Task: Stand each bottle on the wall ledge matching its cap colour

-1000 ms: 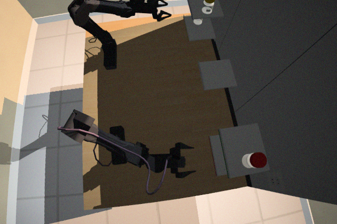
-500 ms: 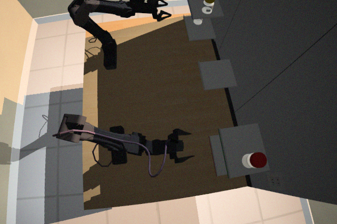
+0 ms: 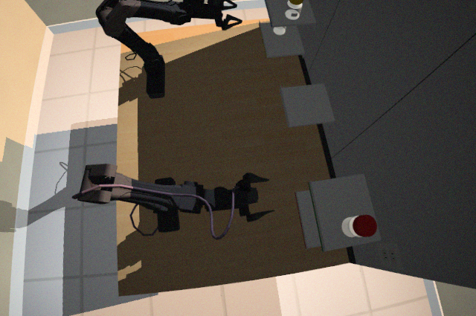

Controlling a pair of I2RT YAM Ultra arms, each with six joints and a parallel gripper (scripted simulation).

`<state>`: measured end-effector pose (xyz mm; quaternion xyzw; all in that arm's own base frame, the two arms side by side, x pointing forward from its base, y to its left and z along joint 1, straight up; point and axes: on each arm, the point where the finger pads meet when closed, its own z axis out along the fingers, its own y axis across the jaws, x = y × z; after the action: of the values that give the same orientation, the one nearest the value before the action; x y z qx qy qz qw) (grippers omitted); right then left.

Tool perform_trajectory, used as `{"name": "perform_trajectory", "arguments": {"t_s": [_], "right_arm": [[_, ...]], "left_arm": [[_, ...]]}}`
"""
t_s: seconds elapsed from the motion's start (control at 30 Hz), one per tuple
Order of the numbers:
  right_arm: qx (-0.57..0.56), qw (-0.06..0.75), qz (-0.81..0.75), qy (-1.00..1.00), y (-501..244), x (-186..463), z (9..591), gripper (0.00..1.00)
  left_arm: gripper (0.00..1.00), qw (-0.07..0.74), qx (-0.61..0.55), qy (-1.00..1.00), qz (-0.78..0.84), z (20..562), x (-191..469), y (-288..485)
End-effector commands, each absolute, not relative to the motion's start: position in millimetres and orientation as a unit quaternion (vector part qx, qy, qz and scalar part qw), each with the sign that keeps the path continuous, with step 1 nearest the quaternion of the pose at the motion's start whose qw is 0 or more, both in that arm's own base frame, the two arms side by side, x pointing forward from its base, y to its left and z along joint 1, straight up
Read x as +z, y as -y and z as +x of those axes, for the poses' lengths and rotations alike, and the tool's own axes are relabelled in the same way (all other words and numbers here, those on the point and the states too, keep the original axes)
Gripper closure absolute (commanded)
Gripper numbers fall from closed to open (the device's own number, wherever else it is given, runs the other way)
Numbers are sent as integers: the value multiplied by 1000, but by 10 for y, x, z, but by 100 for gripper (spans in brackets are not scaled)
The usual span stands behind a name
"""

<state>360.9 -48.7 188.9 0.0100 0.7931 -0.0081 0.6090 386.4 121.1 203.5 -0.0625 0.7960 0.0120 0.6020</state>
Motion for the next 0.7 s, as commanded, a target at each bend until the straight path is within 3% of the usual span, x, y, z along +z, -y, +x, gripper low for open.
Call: {"name": "perform_trajectory", "arguments": {"t_s": [0.0, 0.1, 0.17, 0.37, 0.67], "right_arm": [[-11, 626, 9, -780, 461, 2041, 3601, 0], [-14, 622, 10, -783, 485, 2009, 3606, 0], [-11, 615, 10, -788, 478, 1963, 3595, 0], [4, 589, 2, -808, 495, 2012, 3543, 0], [3, 586, 16, -811, 845, 2698, 3556, 0]], "left_arm": [[0, 612, 16, -789, -59, 3876, 2116, -1220], [0, 612, 16, -789, -59, 3876, 2116, -1220], [19, 624, 25, -779, -59, 3898, 2187, -1254], [19, 663, 42, -745, -56, 4119, 2265, -1308], [19, 680, 49, -729, -54, 4621, 1903, -1372]]}}
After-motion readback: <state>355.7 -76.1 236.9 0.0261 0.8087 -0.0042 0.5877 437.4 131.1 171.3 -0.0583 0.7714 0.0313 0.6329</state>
